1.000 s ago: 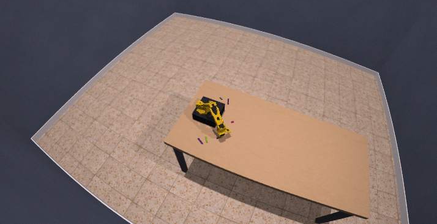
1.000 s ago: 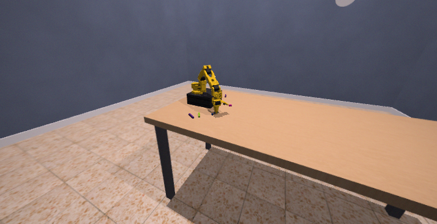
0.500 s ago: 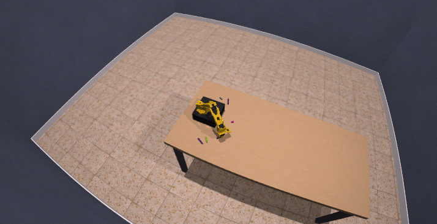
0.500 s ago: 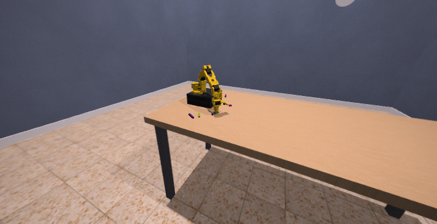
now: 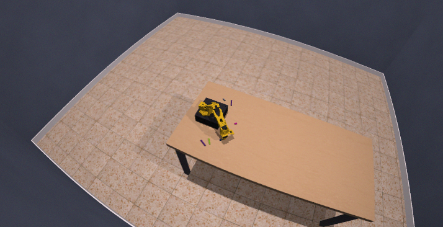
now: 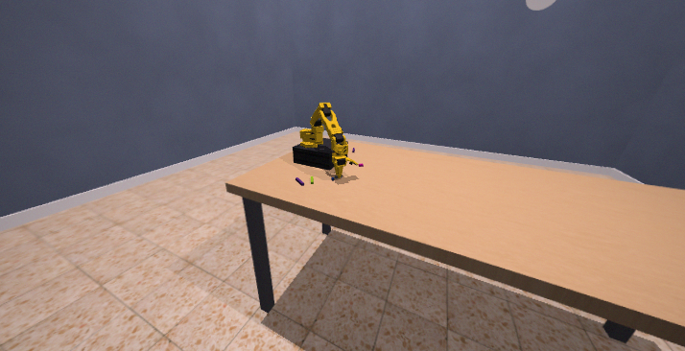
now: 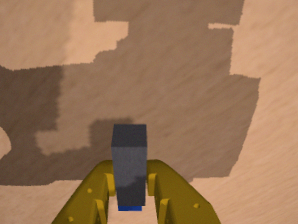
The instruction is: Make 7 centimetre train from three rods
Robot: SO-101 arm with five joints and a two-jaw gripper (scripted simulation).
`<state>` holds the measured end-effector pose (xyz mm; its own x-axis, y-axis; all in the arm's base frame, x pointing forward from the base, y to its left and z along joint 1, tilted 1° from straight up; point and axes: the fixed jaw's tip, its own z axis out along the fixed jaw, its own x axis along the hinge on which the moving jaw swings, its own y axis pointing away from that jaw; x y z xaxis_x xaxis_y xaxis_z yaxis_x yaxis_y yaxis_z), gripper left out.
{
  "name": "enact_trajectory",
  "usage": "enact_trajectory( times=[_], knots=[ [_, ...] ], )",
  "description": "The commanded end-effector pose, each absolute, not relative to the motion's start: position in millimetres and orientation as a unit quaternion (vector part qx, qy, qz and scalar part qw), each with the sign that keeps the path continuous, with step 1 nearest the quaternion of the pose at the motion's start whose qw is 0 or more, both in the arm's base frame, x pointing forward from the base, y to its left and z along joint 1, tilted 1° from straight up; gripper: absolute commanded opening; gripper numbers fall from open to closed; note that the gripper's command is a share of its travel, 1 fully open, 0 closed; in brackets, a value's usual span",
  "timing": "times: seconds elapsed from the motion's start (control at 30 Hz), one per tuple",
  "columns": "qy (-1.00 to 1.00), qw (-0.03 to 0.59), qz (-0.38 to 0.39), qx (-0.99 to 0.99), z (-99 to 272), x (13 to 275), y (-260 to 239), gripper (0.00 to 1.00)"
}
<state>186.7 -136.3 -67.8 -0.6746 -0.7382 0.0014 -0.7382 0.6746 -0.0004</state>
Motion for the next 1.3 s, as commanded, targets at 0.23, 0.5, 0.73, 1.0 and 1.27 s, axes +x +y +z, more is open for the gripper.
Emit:
enact_trajectory(
  times=[0.23, 0.5, 0.73, 1.0, 1.27],
  knots=[
    [-0.915, 0.005, -0.009, 0.403, -75.7, 181.3, -135.0, 0.00],
    [-0.915, 0.004, -0.007, 0.404, -78.0, 181.4, -135.1, 0.00],
    [-0.915, 0.004, -0.007, 0.404, -78.0, 181.4, -135.1, 0.00],
    [-0.915, 0.004, -0.007, 0.404, -78.0, 181.4, -135.2, 0.00],
    [-0.915, 0.004, -0.007, 0.404, -77.9, 181.2, -135.4, 0.00]
  ],
)
